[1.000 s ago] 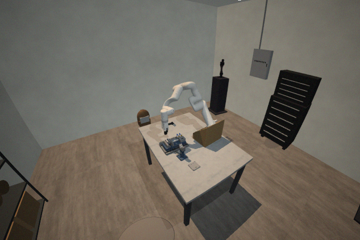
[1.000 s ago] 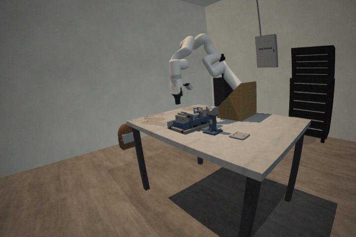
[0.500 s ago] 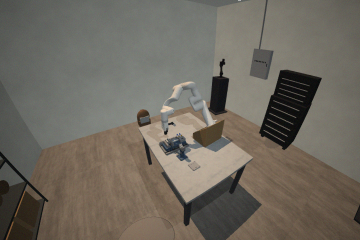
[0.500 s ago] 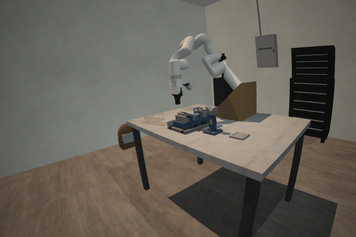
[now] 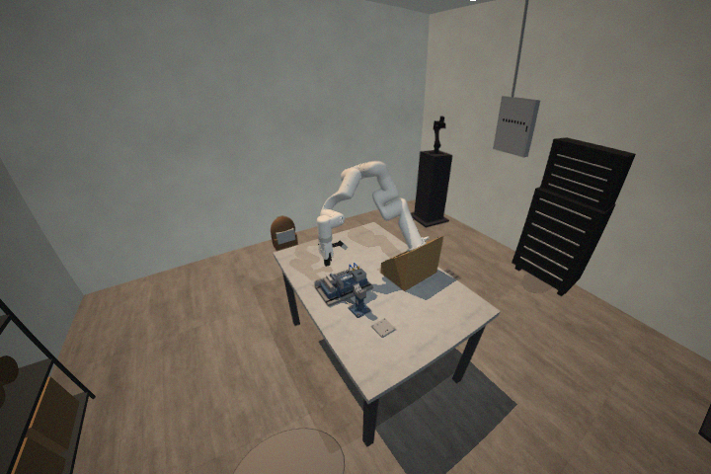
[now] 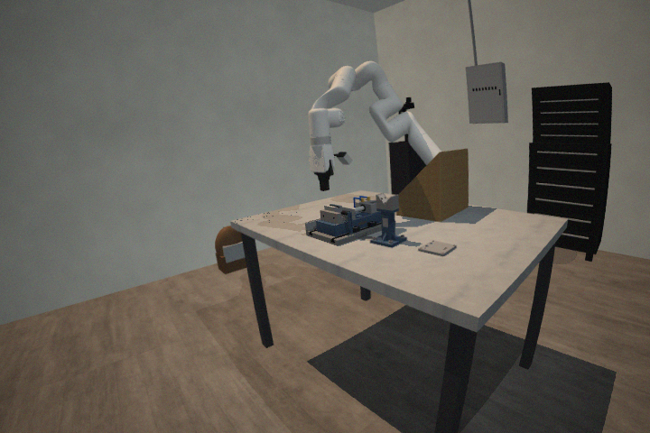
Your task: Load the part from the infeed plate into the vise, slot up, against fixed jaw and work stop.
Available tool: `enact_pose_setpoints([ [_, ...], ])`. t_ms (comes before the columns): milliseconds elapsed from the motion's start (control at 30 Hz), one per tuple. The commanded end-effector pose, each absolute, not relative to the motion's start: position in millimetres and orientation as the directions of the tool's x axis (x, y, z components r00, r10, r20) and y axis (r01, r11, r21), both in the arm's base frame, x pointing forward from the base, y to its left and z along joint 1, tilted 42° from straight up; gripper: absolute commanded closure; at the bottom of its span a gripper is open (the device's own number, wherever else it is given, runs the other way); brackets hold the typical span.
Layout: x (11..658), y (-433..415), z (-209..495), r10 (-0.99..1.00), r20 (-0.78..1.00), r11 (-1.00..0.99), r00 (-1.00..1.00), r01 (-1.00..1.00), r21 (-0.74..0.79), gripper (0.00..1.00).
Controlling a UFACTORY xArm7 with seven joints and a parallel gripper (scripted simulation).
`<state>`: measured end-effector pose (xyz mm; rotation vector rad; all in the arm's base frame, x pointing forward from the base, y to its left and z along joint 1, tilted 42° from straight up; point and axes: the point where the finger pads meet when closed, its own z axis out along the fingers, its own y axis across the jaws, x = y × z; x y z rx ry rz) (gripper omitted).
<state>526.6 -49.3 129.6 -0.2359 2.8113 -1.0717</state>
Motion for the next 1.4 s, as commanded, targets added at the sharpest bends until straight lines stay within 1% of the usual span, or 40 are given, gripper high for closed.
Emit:
enact_pose_setpoints([
  [0, 527.8, -47.6, 130.4, -0.192, -0.062, 0.737, -0.979, -0.102, -0.668, 1.0],
  [1367, 535.5, -75.1, 101.4, -0.191, -0.064, 0.74, -0.98, -0.101, -0.664, 1.0],
])
